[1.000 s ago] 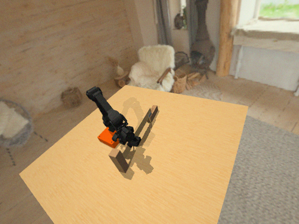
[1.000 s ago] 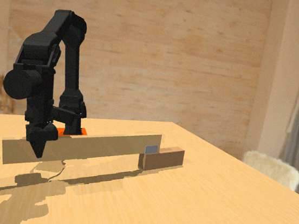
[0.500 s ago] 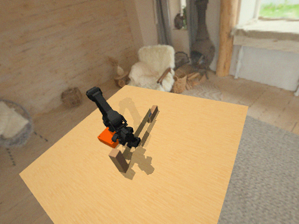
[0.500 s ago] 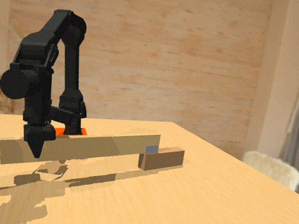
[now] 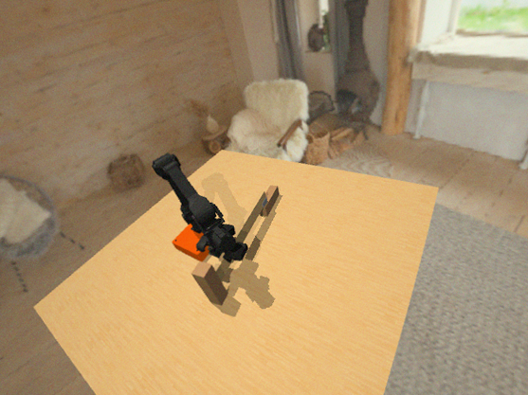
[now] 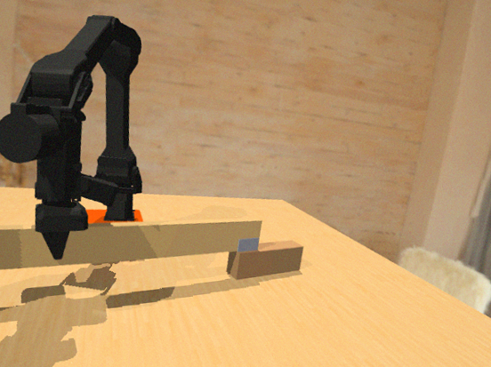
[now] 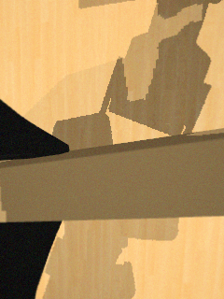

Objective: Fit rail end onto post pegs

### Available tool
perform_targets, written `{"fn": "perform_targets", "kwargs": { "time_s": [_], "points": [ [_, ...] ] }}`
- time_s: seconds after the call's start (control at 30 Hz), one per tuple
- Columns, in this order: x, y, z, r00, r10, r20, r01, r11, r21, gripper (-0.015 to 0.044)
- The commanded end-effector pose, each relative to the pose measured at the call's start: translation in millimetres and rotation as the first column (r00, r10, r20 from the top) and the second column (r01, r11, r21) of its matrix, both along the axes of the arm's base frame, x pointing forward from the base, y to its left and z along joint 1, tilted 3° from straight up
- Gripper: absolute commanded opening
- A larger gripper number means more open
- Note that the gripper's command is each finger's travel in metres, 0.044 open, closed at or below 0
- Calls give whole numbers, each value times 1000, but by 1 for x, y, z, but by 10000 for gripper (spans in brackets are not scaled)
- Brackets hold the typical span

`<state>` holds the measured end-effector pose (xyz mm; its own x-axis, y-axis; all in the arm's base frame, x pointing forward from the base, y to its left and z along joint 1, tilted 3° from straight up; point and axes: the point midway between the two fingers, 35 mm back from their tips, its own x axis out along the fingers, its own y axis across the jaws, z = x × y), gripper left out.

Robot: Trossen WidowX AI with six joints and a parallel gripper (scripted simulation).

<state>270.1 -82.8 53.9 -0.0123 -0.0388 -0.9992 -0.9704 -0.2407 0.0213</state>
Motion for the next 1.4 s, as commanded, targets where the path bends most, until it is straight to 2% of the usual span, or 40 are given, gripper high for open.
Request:
{"fn": "perform_targets", "kwargs": {
  "time_s": [0.0,0.87,1.37],
  "points": [
    [3,-2,3,1000,4,10,-4,1000,-4,0],
    [5,-10,3,1000,4,10,-3,1000,-4,0],
    [2,-8,1,1000,1,0,-1,1000,-1,394]
  ]
}}
